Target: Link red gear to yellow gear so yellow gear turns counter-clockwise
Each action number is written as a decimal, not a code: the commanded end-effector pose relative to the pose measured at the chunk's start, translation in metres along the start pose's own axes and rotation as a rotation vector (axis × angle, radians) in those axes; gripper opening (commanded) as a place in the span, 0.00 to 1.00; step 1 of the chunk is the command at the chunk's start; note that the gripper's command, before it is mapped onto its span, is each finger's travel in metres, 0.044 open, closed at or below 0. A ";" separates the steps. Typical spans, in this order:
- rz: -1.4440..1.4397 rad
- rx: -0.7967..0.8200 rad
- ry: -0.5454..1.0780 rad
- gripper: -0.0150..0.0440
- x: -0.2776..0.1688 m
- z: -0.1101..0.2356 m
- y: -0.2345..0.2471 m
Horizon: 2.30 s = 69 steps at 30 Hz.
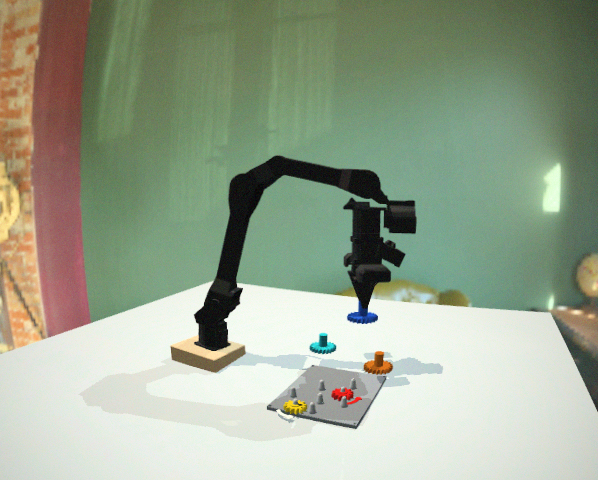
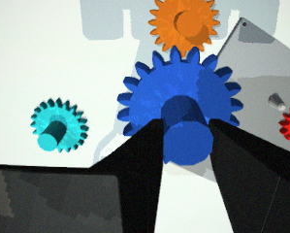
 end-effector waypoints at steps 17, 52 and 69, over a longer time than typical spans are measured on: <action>0.004 0.000 0.011 0.25 -0.007 -0.017 -0.047; 0.006 -0.006 0.013 0.25 -0.037 -0.041 -0.128; 0.006 -0.007 0.013 0.25 -0.060 -0.052 -0.163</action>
Point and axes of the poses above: the point midway between the two fingers, 35 mm back from their tips, its own z axis back along the fingers, its own y axis across the jaws, x = y × z, the point moved 9 cm from there along z, back along the fingers, and after that the axes turned 10 degrees about -z, right-handed, at the moved point
